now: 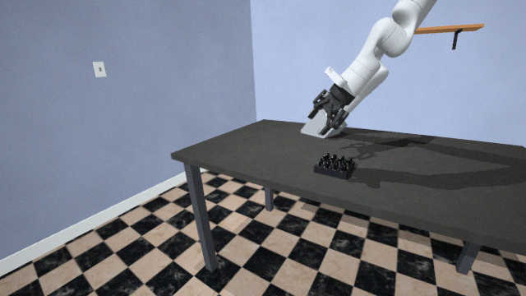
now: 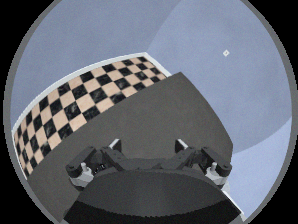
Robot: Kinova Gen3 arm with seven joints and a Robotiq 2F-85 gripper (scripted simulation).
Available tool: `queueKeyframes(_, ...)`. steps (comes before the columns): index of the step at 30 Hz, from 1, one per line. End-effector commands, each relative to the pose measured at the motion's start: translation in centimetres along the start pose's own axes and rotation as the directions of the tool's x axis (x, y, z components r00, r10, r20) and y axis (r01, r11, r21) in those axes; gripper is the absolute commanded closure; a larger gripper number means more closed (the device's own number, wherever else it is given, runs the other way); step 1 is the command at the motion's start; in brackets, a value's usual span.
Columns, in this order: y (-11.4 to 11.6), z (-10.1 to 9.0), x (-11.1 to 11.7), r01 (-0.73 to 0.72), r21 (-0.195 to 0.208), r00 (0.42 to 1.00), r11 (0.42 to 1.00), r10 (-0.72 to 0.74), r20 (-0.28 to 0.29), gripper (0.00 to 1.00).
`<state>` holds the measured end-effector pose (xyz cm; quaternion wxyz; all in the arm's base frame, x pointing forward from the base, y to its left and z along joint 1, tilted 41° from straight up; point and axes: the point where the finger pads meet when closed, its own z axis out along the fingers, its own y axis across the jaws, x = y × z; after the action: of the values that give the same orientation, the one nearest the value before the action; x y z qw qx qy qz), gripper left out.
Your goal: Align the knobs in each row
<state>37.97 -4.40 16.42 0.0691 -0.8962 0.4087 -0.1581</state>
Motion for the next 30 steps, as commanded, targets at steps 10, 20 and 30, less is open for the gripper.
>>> queueKeyframes(10,0.1,0.1,-1.1,0.094,0.098,0.994,0.991,-0.099,0.055,0.0)
queueKeyframes(20,-0.5,0.1,-2.9,0.163,0.186,0.978,0.969,-0.184,0.102,0.0)
queueKeyframes(30,-1.9,0.1,-6.4,0.308,0.369,0.908,0.877,-0.386,0.16,0.0)
